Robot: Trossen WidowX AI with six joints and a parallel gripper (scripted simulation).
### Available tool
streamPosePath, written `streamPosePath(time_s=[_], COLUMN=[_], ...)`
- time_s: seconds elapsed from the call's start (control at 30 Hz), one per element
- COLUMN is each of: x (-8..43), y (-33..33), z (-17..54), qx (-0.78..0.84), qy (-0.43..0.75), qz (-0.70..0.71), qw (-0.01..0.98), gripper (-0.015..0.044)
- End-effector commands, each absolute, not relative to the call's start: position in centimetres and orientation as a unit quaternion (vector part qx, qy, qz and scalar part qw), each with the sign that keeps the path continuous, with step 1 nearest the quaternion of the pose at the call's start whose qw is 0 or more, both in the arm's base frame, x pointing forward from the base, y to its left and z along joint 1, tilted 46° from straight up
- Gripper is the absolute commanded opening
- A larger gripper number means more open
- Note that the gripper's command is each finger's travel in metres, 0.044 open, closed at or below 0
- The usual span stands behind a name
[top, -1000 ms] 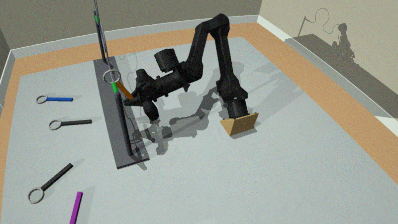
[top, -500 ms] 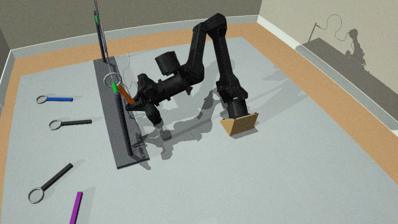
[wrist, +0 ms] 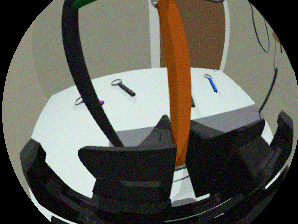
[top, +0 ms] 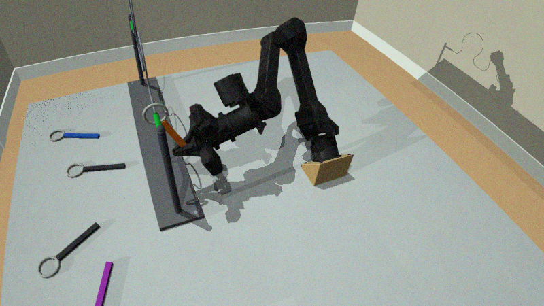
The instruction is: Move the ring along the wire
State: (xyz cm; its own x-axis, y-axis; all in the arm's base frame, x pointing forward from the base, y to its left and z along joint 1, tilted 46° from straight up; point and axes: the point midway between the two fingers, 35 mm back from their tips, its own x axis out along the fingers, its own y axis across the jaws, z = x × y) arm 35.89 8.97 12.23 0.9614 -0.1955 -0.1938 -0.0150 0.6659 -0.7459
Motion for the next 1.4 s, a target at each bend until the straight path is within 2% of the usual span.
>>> streamPosePath(time_s=[0.0, 1.37], x=[35.8, 35.8], y=[9.3, 9.1], z=[11.9, 9.9], qx=[-0.403, -0.403], qy=[0.130, 0.129], qz=[-0.052, -0.051], qw=[0.904, 0.905], gripper=[-0.0150, -0.0150])
